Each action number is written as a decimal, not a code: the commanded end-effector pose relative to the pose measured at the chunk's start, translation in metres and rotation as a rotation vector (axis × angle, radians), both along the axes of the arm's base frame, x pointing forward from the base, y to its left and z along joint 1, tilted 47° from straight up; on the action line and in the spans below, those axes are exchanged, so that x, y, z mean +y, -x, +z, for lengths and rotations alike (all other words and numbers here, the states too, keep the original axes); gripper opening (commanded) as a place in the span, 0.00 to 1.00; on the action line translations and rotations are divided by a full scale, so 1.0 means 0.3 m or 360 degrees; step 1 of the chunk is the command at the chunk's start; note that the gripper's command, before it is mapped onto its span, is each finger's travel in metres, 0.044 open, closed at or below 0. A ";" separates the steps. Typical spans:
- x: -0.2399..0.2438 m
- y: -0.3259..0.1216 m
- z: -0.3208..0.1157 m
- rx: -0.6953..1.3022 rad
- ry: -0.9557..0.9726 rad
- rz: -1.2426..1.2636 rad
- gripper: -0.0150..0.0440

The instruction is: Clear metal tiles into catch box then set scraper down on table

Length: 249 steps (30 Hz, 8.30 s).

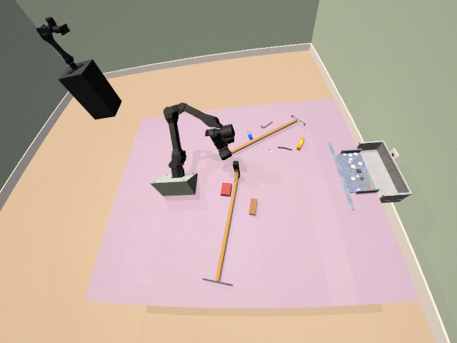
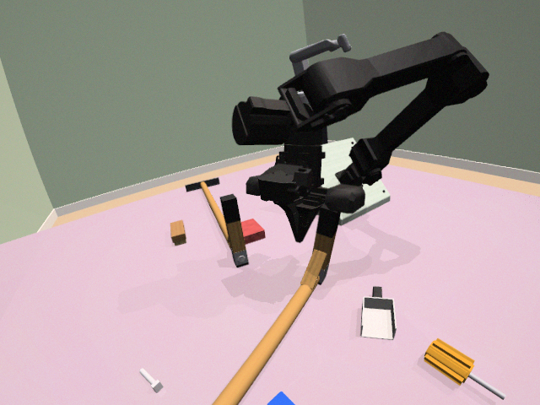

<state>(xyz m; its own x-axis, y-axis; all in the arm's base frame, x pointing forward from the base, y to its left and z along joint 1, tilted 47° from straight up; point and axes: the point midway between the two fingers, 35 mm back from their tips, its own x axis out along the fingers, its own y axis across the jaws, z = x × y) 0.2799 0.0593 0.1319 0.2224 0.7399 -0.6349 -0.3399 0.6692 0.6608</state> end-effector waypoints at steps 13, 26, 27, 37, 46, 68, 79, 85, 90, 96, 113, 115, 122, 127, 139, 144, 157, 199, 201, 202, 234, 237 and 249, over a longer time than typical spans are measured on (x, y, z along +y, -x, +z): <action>0.054 -0.017 0.060 -0.0015 0.0016 0.0005 0.25; 0.095 -0.026 0.103 -0.0017 0.0019 0.0005 0.25; 0.099 -0.027 0.107 -0.0017 0.0019 0.0005 0.25; 0.132 -0.030 0.141 -0.0020 0.0017 0.0003 0.25; 0.162 -0.032 0.173 -0.0024 0.0013 0.0002 0.25; 0.238 -0.026 0.255 -0.0032 -0.0008 -0.0003 0.25; 0.276 -0.019 0.298 -0.0037 -0.0025 -0.0006 0.25; 0.296 -0.013 0.322 -0.0039 -0.0035 -0.0007 0.25; 0.314 -0.008 0.342 -0.0041 -0.0045 -0.0009 0.25; 0.309 -0.010 0.340 -0.0026 -0.0047 -0.0006 0.25; 0.177 -0.013 0.452 -0.0018 -0.0028 -0.0001 0.25; 0.162 -0.011 0.465 -0.0017 -0.0029 -0.0001 0.25; 0.111 -0.001 0.515 -0.0017 -0.0037 -0.0004 0.25; 0.078 0.009 0.550 -0.0019 -0.0047 -0.0007 0.25; -0.022 -0.068 0.467 -0.0080 0.0063 -0.0008 0.25; -0.067 -0.100 0.428 -0.0118 0.0112 0.0028 0.25; -0.193 -0.167 0.323 -0.0206 0.0228 0.0135 0.25; -0.617 -0.204 -0.060 -0.0449 0.0446 0.0589 0.25; -0.636 -0.199 -0.079 -0.0461 0.0450 0.0613 0.25; -0.645 -0.196 -0.089 -0.0468 0.0451 0.0625 0.25; -0.903 -0.041 -0.404 -0.0716 0.0423 0.1009 0.25; -0.922 -0.020 -0.433 -0.0746 0.0413 0.1043 0.25; -0.985 0.070 -0.550 -0.0878 0.0367 0.1174 0.25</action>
<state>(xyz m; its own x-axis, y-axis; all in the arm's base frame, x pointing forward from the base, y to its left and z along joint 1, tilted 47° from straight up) 0.2680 -0.2319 -0.0200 0.0745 0.6708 -0.7379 -0.9431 0.2877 0.1664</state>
